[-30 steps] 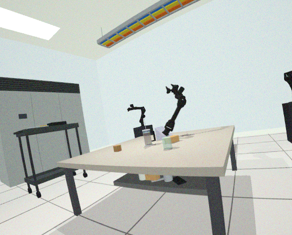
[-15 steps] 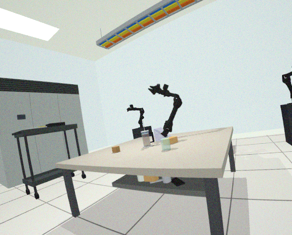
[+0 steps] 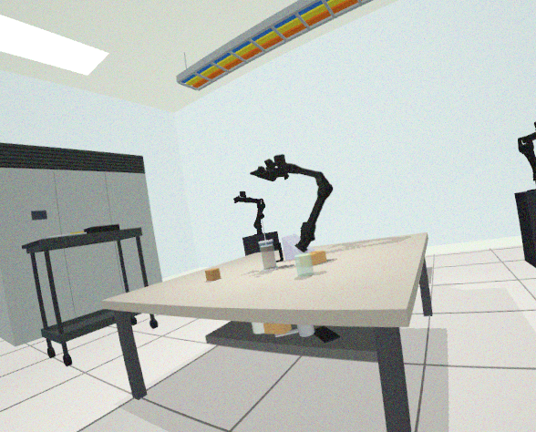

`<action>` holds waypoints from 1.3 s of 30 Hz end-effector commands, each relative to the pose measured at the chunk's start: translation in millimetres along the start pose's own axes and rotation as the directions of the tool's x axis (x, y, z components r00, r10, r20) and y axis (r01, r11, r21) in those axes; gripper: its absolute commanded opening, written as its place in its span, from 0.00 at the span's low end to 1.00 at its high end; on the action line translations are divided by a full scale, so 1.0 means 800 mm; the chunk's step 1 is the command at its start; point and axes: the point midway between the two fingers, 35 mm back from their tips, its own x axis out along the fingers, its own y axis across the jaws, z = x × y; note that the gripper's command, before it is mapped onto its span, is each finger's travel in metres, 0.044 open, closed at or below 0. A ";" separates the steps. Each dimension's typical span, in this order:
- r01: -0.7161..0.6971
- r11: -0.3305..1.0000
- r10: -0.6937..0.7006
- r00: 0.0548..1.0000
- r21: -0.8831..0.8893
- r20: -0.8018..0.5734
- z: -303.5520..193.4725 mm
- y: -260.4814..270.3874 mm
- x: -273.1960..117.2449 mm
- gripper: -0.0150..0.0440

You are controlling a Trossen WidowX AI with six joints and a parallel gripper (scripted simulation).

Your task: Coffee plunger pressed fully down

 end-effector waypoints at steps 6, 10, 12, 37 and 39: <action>-0.351 0.913 0.393 0.893 0.208 -0.221 -0.059 0.178 0.076 1.00; -0.440 0.841 0.528 0.793 0.313 -0.305 -0.087 0.249 0.078 1.00; -0.452 0.827 0.550 0.772 0.334 -0.319 -0.093 0.260 0.074 1.00; -0.448 0.830 0.547 0.772 0.332 -0.323 -0.168 0.294 0.088 1.00; -0.448 0.830 0.546 0.772 0.332 -0.324 -0.170 0.296 0.091 1.00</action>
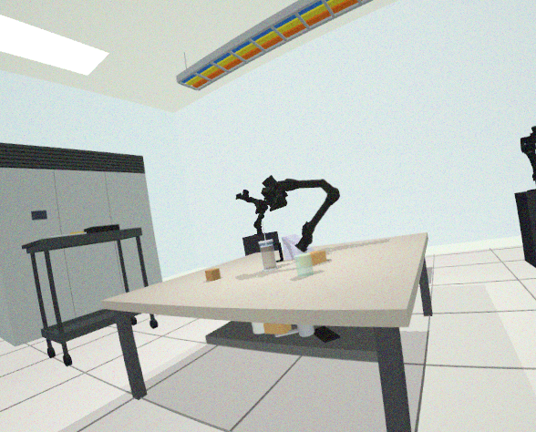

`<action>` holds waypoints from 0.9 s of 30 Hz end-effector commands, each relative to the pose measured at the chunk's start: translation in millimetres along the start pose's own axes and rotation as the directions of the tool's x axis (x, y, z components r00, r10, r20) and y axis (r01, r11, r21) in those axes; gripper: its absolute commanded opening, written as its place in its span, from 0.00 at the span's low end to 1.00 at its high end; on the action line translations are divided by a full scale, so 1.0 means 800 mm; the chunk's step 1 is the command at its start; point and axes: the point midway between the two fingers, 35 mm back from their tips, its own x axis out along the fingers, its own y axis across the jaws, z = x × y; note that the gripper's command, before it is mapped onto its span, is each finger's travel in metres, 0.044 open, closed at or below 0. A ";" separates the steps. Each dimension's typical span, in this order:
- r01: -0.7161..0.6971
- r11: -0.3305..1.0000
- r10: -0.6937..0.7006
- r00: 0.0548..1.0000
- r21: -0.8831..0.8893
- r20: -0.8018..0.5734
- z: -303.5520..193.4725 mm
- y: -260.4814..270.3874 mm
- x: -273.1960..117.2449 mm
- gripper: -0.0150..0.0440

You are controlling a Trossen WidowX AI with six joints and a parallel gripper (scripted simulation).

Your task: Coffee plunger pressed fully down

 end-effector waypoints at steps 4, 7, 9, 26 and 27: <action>0.002 1.000 -0.002 1.000 0.007 -0.006 -0.003 -0.001 0.016 1.00; 0.002 1.000 -0.002 1.000 0.007 -0.005 -0.003 0.000 0.022 1.00; 0.002 1.000 -0.001 1.000 0.007 -0.005 -0.003 0.000 0.026 1.00; -0.001 1.000 0.001 1.000 0.008 -0.001 -0.003 0.002 0.037 0.60; -0.001 1.000 0.001 1.000 0.008 -0.001 -0.003 0.002 0.037 0.56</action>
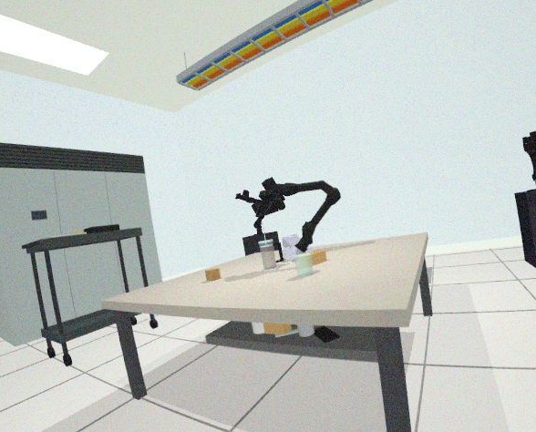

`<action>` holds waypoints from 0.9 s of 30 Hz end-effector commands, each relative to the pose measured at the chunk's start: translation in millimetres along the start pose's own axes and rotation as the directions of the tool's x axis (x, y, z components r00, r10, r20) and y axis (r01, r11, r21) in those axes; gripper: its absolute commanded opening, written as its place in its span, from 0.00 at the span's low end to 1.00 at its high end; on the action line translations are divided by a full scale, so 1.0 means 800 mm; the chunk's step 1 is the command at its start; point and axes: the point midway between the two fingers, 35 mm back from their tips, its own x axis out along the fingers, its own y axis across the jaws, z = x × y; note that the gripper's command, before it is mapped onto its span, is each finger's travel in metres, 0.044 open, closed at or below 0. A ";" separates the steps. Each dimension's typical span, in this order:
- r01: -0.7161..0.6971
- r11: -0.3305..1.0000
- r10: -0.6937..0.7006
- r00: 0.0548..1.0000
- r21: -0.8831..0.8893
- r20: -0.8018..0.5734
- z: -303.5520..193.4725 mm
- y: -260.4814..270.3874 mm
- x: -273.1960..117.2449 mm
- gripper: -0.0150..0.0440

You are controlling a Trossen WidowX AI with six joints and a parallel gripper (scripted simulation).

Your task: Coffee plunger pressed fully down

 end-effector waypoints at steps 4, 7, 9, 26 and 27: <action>0.004 1.000 -0.004 1.000 0.005 -0.002 -0.001 -0.001 0.001 0.47; 0.004 1.000 -0.004 1.000 0.005 -0.002 -0.001 -0.001 0.001 0.47; 0.004 1.000 -0.004 1.000 0.005 -0.002 -0.001 -0.001 0.001 0.47; 0.006 1.000 -0.006 1.000 0.004 -0.006 -0.020 -0.004 0.016 0.47; 0.007 1.000 -0.007 1.000 0.004 -0.006 -0.022 -0.004 0.018 0.47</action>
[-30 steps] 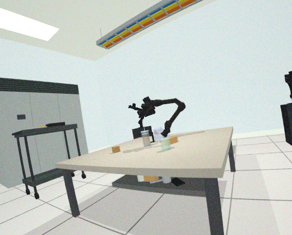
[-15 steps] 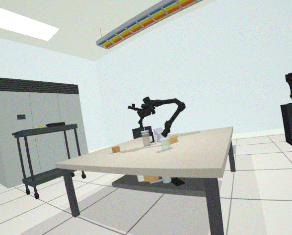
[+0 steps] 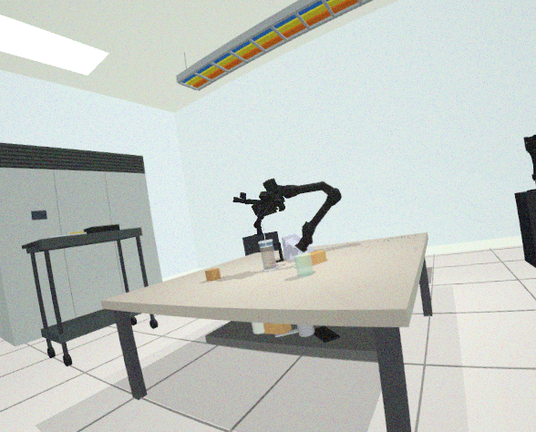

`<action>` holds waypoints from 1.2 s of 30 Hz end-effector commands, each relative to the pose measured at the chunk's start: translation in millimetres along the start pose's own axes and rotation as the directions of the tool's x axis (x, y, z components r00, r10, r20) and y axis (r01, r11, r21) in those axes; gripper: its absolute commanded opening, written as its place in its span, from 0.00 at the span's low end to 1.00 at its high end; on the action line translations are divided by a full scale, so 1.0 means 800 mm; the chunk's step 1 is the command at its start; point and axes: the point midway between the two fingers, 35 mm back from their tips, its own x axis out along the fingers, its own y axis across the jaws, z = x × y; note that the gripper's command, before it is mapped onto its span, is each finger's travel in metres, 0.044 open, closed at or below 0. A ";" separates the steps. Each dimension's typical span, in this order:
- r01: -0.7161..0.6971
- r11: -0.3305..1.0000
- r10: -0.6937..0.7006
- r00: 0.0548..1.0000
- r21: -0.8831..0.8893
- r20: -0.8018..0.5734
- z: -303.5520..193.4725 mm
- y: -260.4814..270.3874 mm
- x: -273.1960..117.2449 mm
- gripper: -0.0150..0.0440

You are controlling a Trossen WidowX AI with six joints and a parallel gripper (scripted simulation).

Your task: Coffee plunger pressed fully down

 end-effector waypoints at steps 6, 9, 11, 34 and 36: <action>0.007 1.000 -0.006 1.000 0.009 -0.030 -0.028 -0.003 0.019 0.47; 0.007 1.000 -0.007 1.000 0.009 -0.030 -0.033 -0.004 0.022 0.47; 0.007 1.000 -0.007 1.000 0.009 -0.030 -0.037 -0.004 0.025 0.47; 0.007 1.000 -0.006 1.000 0.009 -0.028 -0.076 -0.005 0.051 0.47; 0.006 1.000 -0.006 1.000 0.010 -0.027 -0.079 -0.005 0.053 0.47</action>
